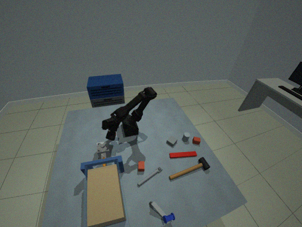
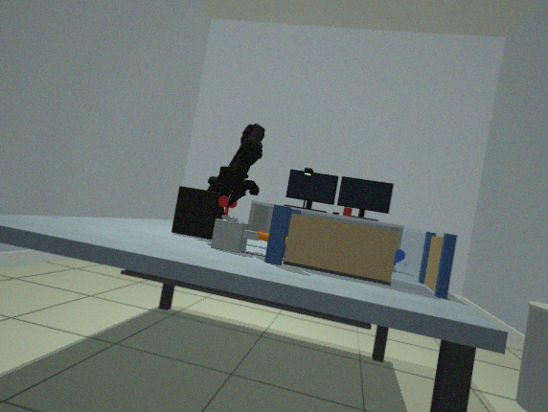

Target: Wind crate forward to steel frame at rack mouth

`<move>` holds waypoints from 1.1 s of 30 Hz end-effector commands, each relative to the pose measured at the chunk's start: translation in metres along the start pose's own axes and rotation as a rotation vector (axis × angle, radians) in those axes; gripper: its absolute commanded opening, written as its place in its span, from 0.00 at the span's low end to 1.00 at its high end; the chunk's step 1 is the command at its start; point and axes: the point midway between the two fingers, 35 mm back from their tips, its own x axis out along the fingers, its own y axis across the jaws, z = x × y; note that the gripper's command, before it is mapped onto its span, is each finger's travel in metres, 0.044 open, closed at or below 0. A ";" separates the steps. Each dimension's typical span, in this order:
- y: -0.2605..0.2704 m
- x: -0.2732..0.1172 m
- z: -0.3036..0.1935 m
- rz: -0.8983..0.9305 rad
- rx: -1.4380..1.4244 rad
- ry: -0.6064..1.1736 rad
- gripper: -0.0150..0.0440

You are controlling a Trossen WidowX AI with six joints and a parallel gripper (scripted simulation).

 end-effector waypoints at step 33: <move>-0.021 0.023 0.050 -0.026 0.010 -0.022 0.25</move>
